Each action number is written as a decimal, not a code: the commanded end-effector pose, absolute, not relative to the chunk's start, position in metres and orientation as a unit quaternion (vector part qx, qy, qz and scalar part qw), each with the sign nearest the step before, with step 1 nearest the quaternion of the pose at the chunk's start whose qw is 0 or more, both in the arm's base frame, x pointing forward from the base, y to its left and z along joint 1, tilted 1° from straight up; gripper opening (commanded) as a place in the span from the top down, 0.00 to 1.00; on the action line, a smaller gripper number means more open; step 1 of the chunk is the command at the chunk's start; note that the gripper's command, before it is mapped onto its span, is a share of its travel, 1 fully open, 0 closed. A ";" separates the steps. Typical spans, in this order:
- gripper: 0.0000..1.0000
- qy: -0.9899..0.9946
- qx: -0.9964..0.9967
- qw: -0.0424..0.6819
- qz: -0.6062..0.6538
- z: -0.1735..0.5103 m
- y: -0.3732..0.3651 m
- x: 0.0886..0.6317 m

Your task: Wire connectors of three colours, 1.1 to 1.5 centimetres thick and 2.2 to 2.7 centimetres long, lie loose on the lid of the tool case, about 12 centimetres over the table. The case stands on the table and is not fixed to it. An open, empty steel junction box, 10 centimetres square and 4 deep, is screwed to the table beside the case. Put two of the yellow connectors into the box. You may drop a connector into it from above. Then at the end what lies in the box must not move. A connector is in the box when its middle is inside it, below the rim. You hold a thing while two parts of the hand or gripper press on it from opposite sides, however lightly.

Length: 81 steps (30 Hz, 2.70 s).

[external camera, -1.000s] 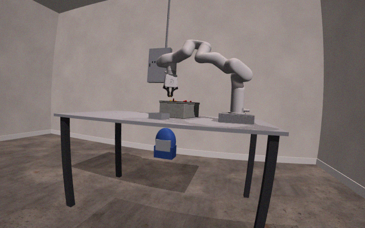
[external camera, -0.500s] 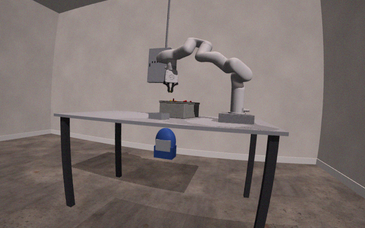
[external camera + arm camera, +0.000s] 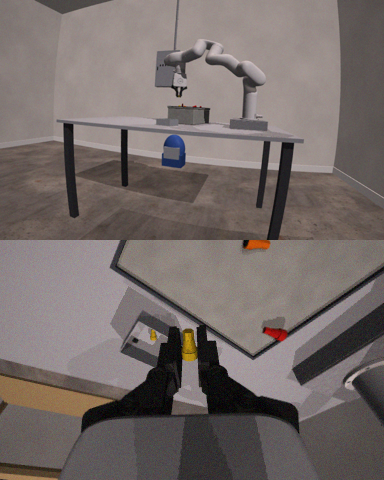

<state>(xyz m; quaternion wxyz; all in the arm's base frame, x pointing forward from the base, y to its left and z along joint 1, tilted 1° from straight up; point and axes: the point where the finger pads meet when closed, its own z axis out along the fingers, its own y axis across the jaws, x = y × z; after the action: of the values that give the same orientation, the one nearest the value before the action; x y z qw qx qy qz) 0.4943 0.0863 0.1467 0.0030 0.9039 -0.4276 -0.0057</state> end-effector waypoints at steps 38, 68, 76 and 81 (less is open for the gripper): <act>0.98 -0.427 0.904 0.002 -0.004 0.149 0.278 0.458; 0.98 -0.427 0.904 0.002 -0.004 0.027 0.278 0.456; 0.98 -0.427 0.904 0.002 -0.004 -0.018 0.278 0.456; 0.98 -0.427 0.904 0.002 -0.004 -0.031 0.278 0.456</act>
<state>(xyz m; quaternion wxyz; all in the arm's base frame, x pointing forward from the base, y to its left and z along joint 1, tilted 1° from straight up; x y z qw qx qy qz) 0.4537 0.2766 -0.0245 0.0042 0.9040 -0.4275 -0.0060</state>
